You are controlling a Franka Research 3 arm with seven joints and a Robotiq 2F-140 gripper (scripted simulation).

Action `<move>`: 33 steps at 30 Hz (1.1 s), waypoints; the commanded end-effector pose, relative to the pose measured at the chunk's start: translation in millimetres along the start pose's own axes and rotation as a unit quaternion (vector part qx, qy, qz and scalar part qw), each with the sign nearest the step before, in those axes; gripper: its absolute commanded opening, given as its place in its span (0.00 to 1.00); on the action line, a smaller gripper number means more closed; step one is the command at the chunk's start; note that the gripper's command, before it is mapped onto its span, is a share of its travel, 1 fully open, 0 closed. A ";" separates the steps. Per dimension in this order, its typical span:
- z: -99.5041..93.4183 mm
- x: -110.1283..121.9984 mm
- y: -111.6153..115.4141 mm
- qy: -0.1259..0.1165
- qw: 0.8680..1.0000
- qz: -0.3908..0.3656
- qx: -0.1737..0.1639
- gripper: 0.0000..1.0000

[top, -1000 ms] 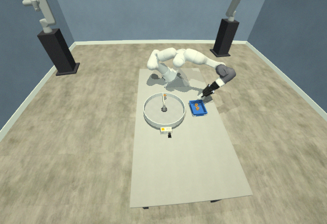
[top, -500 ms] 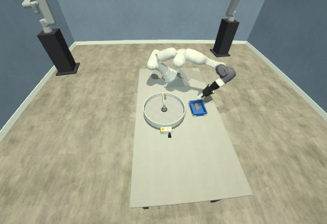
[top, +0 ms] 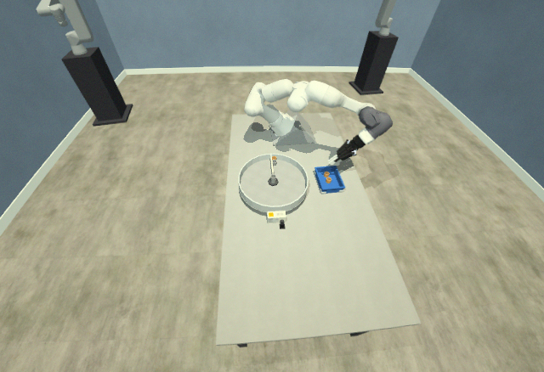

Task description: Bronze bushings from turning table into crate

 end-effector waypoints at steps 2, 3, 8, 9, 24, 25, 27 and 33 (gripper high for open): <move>-1.3 -1.1 -3.7 -0.002 1.000 -0.003 0.002 0.06; -1.5 -1.8 -4.8 -0.002 1.000 -0.003 0.002 0.06; -3.1 -7.5 -13.8 -0.007 1.000 0.000 0.005 0.06; -3.5 -9.0 -16.4 -0.008 1.000 0.001 0.005 0.06; -8.4 -39.3 -75.5 -0.033 0.999 0.014 0.020 0.06; -8.5 -42.1 -82.1 -0.036 0.999 0.015 0.021 0.06; -8.2 -47.6 -96.0 -0.041 0.999 0.016 0.025 0.06; -5.8 -57.9 -126.7 -0.052 0.998 0.017 0.031 0.06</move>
Point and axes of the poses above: the point where the finger pads meet when closed, its own z axis out along the fingers, its own x axis across the jaws, y = z × x, the point moved 10 cm from there along -z, back along the fingers, and after that the axes turned 6 degrees about z, right-handed, at the moved point
